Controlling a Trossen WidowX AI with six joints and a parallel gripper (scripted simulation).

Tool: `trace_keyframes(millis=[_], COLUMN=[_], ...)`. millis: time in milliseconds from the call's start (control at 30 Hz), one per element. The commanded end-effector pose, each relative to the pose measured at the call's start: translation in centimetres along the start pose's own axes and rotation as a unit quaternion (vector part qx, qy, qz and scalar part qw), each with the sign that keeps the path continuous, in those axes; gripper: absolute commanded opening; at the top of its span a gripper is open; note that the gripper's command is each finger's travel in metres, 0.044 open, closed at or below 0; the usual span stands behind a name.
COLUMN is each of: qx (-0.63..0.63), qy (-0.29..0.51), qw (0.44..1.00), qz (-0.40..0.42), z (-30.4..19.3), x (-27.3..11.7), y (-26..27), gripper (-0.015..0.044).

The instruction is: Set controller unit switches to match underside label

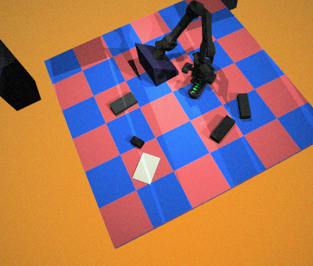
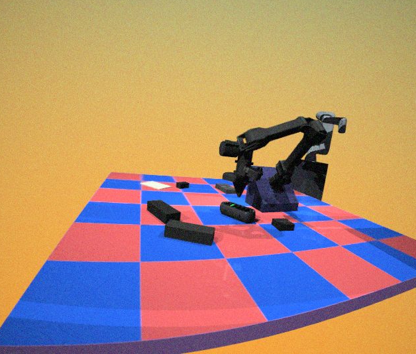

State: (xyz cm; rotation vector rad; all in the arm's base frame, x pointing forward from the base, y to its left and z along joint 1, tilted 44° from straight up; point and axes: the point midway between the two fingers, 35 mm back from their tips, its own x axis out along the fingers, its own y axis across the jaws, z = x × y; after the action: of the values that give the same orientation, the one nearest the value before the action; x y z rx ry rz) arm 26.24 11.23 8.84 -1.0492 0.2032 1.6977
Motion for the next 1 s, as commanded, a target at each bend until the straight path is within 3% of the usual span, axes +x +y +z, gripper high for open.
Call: trace_keyframes(millis=[0,367,967], qx=[0.005,0.005,0.005], qy=[-0.001,-0.003,-0.002], qw=[1.000,0.996,0.996], qz=[-0.018,-0.094,-0.094], z=[0.0,0.2,0.0], x=[0.6,2.7,5.3], y=[1.1,5.2,5.2], gripper=[0.0000,0.0000,0.0000])
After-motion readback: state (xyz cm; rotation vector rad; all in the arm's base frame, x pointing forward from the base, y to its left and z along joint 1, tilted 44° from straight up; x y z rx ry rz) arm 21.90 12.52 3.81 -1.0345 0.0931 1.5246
